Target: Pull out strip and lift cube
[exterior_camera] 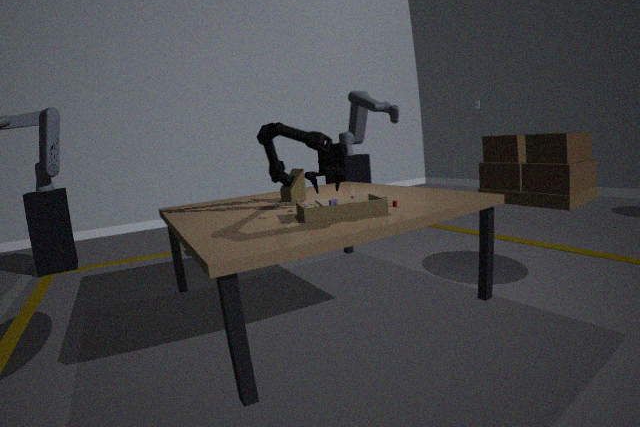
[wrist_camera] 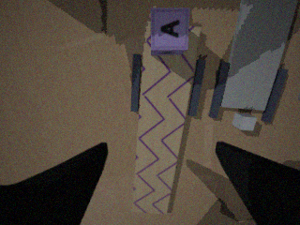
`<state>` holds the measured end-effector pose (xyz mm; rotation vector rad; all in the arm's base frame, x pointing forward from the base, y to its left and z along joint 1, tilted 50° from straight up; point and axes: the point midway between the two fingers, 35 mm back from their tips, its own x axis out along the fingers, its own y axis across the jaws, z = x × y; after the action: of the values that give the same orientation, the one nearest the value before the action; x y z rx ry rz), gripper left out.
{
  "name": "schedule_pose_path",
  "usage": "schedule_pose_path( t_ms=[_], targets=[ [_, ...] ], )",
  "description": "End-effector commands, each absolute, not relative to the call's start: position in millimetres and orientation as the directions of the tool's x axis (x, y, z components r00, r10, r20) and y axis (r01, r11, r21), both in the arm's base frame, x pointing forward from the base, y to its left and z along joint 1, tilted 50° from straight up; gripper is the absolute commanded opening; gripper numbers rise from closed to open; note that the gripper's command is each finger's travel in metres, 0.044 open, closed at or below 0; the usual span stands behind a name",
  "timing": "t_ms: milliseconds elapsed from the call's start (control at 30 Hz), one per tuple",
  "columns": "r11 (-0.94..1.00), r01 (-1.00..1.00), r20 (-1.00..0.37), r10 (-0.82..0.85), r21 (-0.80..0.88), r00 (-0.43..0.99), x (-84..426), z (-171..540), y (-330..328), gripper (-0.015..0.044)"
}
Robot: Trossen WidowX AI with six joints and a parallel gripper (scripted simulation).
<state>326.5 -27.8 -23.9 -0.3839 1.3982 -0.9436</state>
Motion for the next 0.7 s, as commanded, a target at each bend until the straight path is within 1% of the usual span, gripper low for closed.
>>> schedule_pose_path(
  t_ms=[0, 667],
  targets=[
    [0.596, 0.324, -0.654, -0.749, -0.734, -0.103, 340.3, -19.2, -32.3, 0.0440],
    [0.596, 0.326, -0.654, -0.750, -0.734, -0.102, 408.2, 3.7, -52.5, 0.0440]
  ],
)
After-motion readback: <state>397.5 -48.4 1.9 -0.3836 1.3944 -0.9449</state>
